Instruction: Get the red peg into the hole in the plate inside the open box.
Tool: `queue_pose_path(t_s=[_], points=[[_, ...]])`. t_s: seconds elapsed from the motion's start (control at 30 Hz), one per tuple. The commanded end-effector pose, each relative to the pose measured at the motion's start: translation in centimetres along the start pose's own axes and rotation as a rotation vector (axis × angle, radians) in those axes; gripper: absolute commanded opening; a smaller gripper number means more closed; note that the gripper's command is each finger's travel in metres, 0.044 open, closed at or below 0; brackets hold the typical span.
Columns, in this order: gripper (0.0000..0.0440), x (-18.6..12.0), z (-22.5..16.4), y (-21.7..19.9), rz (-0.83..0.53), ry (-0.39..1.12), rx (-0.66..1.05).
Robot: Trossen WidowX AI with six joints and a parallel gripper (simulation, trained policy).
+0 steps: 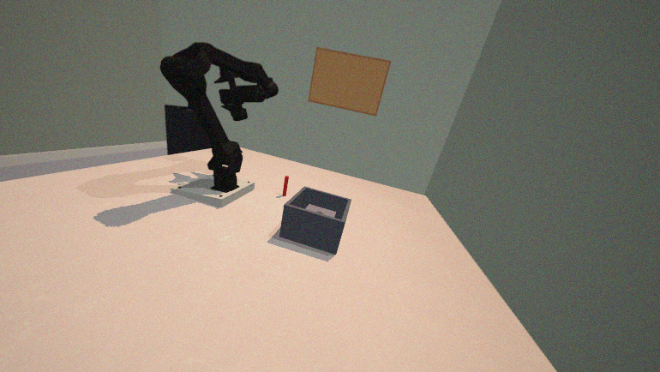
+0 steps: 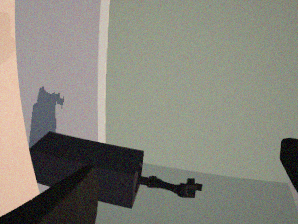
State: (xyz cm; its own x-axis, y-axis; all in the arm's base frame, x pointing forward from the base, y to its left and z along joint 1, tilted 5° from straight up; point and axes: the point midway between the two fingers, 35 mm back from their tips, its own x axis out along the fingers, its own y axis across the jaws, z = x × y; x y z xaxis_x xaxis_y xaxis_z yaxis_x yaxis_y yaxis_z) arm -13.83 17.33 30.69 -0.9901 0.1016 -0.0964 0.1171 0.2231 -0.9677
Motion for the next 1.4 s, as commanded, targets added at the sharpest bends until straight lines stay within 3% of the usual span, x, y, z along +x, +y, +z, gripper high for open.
queue_pose_path(t_s=[0.0, 0.07, 0.63, 1.37], points=[[0.0419, -0.1, 0.0, 0.1, 0.021, 0.010, 0.015], [0.0440, -0.4, -0.1, 0.3, 0.059, 0.033, 0.070], [0.0440, -3.4, -1.6, 2.4, 0.248, 0.317, 0.562], [0.0440, -8.0, -2.7, 5.3, 0.243, 0.757, 1.198]])
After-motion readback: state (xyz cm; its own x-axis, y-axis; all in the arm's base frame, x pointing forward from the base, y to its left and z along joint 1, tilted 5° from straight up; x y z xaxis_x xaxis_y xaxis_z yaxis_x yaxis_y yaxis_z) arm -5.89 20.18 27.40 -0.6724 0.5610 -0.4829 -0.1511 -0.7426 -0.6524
